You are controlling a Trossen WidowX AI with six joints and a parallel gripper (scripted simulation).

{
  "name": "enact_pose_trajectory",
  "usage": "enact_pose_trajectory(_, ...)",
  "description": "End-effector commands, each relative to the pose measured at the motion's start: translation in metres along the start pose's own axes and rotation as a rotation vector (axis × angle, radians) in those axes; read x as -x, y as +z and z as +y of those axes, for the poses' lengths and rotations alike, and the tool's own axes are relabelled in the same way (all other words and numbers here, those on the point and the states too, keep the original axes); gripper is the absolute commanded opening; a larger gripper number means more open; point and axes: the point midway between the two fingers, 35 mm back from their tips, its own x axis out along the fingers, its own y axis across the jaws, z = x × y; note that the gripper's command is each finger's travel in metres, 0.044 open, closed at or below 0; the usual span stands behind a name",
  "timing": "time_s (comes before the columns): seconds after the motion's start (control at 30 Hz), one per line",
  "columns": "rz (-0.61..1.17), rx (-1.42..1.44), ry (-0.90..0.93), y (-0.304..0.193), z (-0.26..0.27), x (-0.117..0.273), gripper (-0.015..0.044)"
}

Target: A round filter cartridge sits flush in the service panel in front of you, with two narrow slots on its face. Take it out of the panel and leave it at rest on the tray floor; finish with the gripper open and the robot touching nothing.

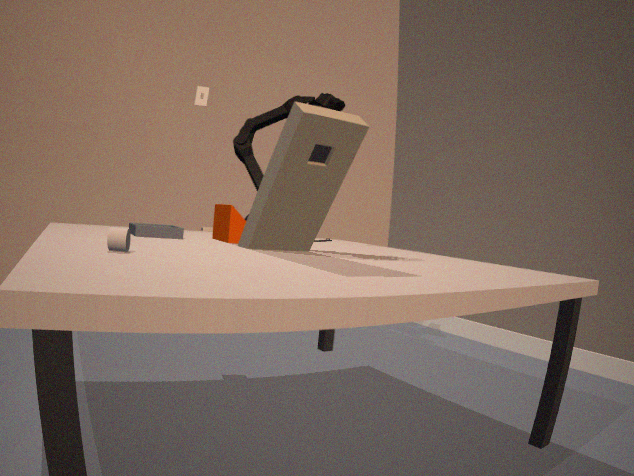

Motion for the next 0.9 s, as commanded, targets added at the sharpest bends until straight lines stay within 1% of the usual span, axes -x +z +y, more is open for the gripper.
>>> enact_pose_trajectory(0.0,0.000,0.002,-0.007,-0.001,0.000,-0.001,0.0374)
enact_pose_trajectory(0.1,0.005,0.060,-0.090,-0.015,0.000,-0.016,0.0295)
enact_pose_trajectory(0.33,0.107,0.352,-0.217,-0.040,0.002,-0.062,0.0111)
enact_pose_trajectory(0.37,0.139,0.412,-0.243,-0.045,0.000,-0.073,0.0099)
enact_pose_trajectory(0.5,0.283,0.618,-0.328,-0.058,-0.022,-0.117,0.0099)
enact_pose_trajectory(0.63,0.438,0.766,-0.375,-0.063,-0.059,-0.153,0.0099)
enact_pose_trajectory(0.77,0.526,0.769,-0.467,-0.058,-0.105,-0.165,0.0099)
enact_pose_trajectory(0.87,0.596,0.803,-0.459,-0.056,-0.130,-0.173,0.0099)
